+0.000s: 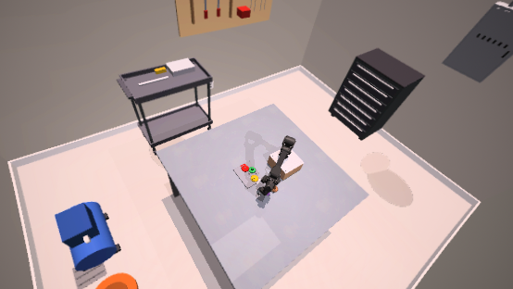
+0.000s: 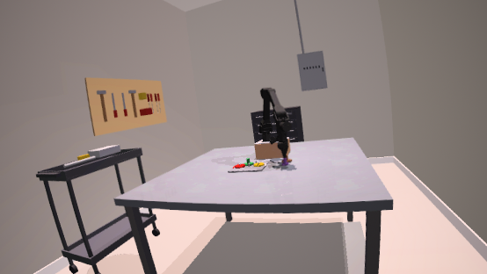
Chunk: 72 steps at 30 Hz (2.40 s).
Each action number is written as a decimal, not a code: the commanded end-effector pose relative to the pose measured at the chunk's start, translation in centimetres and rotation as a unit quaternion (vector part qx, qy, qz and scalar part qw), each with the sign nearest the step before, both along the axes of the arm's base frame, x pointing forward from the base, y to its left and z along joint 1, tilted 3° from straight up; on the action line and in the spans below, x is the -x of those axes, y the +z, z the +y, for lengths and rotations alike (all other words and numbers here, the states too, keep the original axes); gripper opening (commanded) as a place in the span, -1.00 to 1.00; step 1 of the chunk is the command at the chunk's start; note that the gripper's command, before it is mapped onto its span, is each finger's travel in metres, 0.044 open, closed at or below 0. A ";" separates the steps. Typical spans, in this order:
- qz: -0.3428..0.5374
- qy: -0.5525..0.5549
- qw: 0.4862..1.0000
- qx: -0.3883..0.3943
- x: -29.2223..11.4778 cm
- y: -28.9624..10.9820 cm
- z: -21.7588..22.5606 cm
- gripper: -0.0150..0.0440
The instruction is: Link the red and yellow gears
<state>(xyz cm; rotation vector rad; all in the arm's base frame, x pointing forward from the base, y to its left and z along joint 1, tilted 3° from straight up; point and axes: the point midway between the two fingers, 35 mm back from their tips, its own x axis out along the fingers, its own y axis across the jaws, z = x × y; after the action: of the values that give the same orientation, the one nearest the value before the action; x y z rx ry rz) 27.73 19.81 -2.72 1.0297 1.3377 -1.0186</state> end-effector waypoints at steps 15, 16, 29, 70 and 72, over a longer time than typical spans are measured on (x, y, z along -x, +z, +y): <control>0.007 -0.002 1.000 0.003 0.4 -2.4 -0.2 1.00; 0.007 -0.002 1.000 0.003 0.4 -2.4 -0.2 1.00; 0.007 -0.002 1.000 0.003 0.4 -2.4 -0.2 0.02; 0.006 -0.002 1.000 0.003 -0.3 7.5 0.4 -0.49; 0.006 -0.002 1.000 0.003 -0.2 8.2 0.3 -0.49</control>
<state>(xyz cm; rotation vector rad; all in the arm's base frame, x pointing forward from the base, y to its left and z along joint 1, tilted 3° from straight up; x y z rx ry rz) 27.78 19.95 3.97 1.0046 1.3477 -1.0478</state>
